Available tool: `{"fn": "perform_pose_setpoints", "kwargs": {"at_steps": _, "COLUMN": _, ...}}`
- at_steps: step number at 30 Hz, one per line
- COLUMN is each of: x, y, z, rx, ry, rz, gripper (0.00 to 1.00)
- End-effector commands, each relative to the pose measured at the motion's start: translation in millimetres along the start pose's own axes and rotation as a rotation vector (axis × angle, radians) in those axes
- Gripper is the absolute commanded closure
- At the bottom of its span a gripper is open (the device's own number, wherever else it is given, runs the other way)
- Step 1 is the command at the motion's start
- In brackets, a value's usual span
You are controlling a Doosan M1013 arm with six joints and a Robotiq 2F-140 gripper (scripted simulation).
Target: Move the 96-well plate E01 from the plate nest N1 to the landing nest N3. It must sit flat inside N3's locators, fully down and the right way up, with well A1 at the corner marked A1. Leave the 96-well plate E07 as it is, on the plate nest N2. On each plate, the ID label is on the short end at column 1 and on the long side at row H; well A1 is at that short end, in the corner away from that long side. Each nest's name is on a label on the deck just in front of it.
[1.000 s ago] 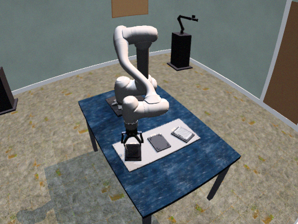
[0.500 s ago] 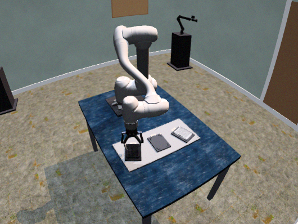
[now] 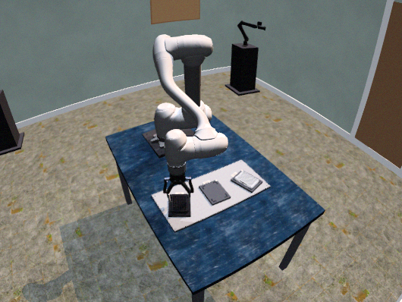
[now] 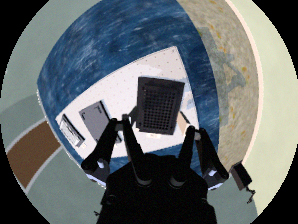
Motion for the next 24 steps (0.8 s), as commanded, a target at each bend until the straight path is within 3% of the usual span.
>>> {"fn": "perform_pose_setpoints", "kwargs": {"at_steps": 1, "x": 0.4, "y": -1.8, "z": 0.9, "rx": 0.001, "ry": -0.003, "rz": 0.002, "gripper": 0.34}}
{"fn": "perform_pose_setpoints", "kwargs": {"at_steps": 24, "x": 0.4, "y": -4.5, "z": 0.9, "rx": 0.001, "ry": -0.003, "rz": 0.002, "gripper": 0.34}}
Point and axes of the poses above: the point where the finger pads meet when closed, its own y axis back along the fingers, its own z axis across the jaws, x = y × z, the point moved 4 cm from there along y, back along the fingers, and after that the axes turned 3 degrees about -y, right-handed, at the moved point
